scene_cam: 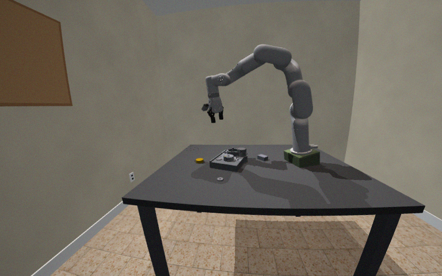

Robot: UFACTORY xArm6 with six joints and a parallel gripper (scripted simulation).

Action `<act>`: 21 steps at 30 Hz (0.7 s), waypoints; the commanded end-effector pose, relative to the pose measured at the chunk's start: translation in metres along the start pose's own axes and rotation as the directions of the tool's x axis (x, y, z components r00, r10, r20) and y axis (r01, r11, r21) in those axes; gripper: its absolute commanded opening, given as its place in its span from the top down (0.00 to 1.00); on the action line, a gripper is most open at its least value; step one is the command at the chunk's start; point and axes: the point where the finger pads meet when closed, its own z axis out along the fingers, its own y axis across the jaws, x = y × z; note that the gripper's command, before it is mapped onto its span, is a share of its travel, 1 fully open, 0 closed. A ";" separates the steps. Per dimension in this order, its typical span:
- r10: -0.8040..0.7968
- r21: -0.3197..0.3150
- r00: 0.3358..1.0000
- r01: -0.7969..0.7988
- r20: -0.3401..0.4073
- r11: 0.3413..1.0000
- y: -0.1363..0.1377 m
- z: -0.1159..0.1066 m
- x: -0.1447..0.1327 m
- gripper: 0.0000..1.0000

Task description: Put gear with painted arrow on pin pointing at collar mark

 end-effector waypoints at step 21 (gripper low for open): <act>0.275 0.162 0.961 -0.275 0.022 0.948 -0.116 0.126 -0.145 0.00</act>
